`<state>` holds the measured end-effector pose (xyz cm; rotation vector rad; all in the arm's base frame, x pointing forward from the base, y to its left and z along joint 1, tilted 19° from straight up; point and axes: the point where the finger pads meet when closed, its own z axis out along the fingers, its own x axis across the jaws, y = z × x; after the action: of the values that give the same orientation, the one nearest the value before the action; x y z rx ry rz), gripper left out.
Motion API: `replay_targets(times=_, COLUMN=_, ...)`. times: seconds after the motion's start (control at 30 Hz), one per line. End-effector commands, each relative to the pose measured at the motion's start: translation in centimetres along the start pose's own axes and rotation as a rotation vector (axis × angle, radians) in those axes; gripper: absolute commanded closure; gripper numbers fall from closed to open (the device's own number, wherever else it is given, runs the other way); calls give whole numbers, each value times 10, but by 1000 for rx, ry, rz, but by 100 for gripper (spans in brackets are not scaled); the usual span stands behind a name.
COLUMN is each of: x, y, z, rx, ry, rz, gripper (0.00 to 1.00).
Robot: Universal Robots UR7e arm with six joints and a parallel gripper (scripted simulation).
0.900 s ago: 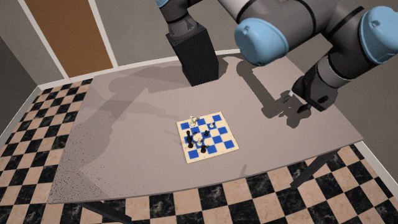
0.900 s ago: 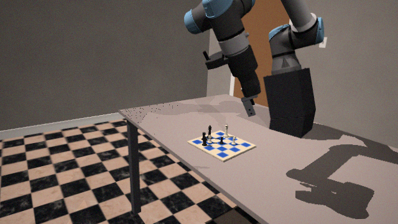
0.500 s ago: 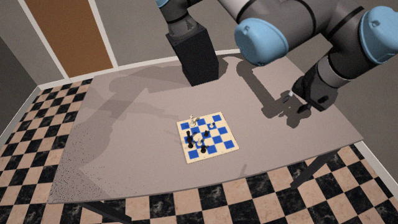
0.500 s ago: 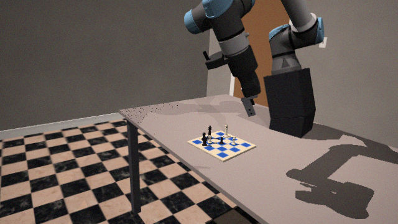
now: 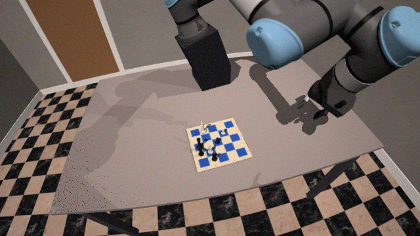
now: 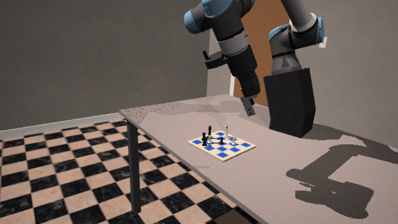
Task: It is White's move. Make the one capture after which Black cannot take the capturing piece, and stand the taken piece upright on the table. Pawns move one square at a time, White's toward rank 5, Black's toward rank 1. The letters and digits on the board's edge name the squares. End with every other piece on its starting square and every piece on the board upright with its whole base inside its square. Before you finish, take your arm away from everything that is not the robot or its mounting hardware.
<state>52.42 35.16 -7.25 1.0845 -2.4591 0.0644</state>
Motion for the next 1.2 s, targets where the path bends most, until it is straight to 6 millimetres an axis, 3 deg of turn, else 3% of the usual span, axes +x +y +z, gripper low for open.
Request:
replay_targets(times=0.0, x=3, y=-2, z=-3, rx=0, ry=-6, rz=15, gripper=0)
replay_targets(times=0.33, x=16, y=-14, z=-15, rx=-7, ry=-23, rz=95, gripper=0)
replay_targets(times=0.7, x=61, y=-48, z=-45, rx=-31, ry=-76, rz=341, gripper=0)
replay_targets(times=0.77, x=61, y=-48, z=-45, rx=-31, ry=-76, rz=341, gripper=0)
replay_targets(times=1.17, x=153, y=-96, z=-87, rx=-93, ry=-163, rz=806, gripper=0)
